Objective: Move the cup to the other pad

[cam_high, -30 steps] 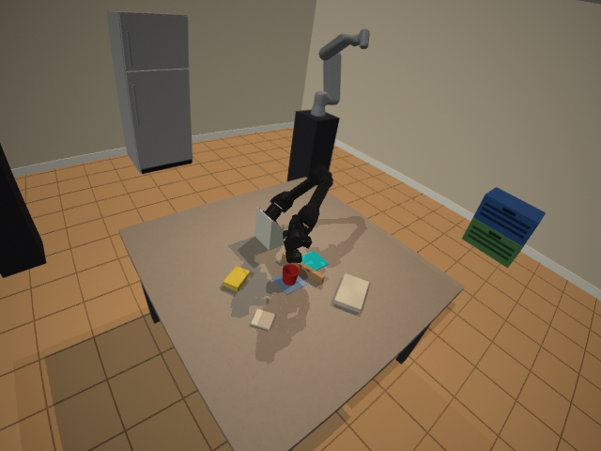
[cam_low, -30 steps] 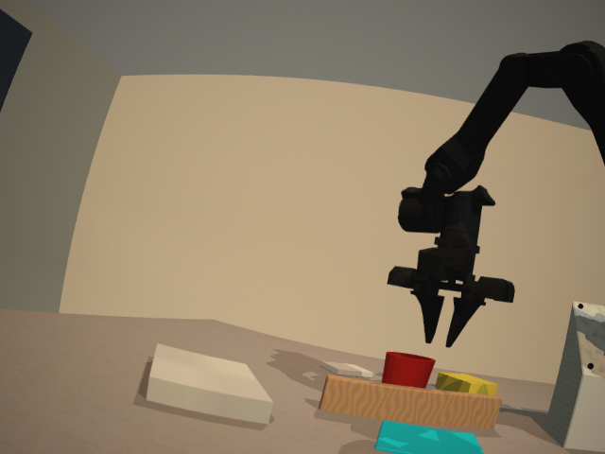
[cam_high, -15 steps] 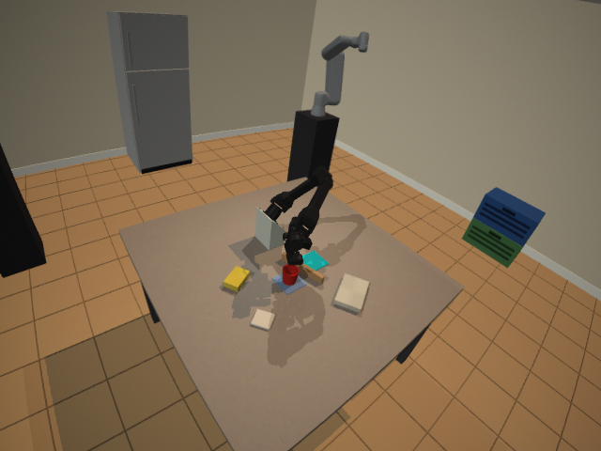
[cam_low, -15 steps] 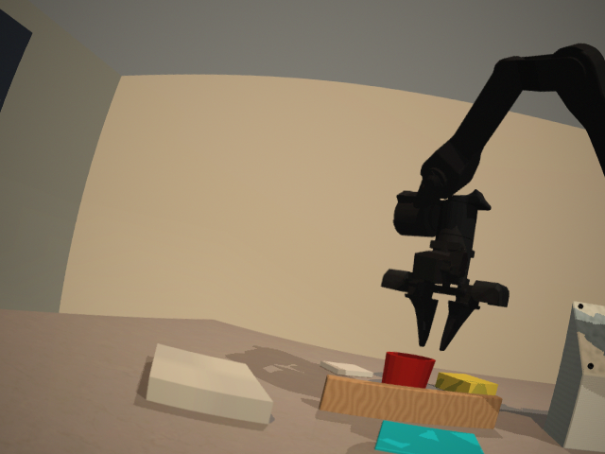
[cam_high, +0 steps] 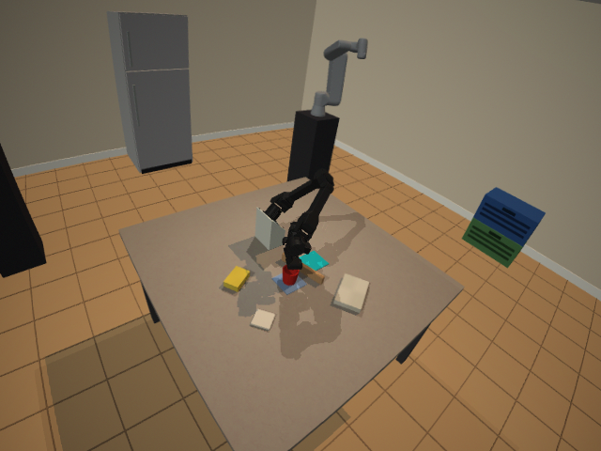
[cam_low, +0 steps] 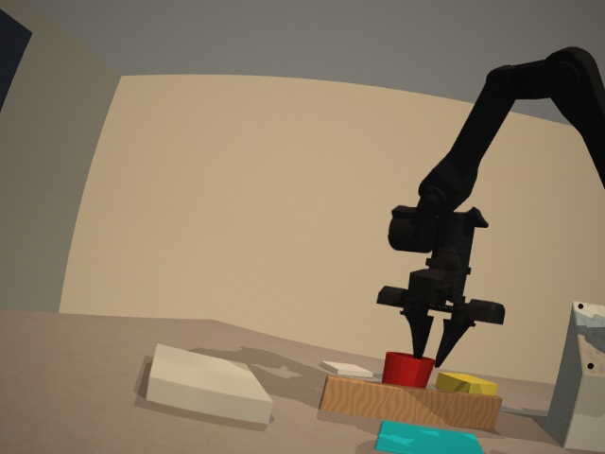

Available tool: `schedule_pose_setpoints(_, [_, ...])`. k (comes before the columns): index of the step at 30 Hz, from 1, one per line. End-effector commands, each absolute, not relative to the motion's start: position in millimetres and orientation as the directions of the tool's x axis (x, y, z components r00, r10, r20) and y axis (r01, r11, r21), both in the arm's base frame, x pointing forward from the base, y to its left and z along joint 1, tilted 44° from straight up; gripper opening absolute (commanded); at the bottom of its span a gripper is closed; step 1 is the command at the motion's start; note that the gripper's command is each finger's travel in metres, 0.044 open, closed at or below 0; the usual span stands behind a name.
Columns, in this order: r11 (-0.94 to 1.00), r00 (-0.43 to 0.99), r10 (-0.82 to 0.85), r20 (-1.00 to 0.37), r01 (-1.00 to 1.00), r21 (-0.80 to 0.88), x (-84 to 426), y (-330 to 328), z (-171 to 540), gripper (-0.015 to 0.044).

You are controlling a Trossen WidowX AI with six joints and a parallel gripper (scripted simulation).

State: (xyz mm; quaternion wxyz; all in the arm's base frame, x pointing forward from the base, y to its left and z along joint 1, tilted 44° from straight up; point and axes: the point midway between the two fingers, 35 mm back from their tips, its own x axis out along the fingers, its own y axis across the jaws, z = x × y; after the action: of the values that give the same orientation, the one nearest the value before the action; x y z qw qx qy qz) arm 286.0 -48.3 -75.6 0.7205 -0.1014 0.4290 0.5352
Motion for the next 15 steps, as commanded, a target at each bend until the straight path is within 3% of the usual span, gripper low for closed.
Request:
schedule_pose_setpoints(1, [0.406, 0.056, 0.689, -0.722, -0.856, 0.321, 285.0, -41.6, -80.5, 0.0148])
schedule_pose_setpoints(15, [0.404, 0.056, 0.692, -0.720, -0.856, 0.322, 284.8, -25.3, -95.8, 0.0148])
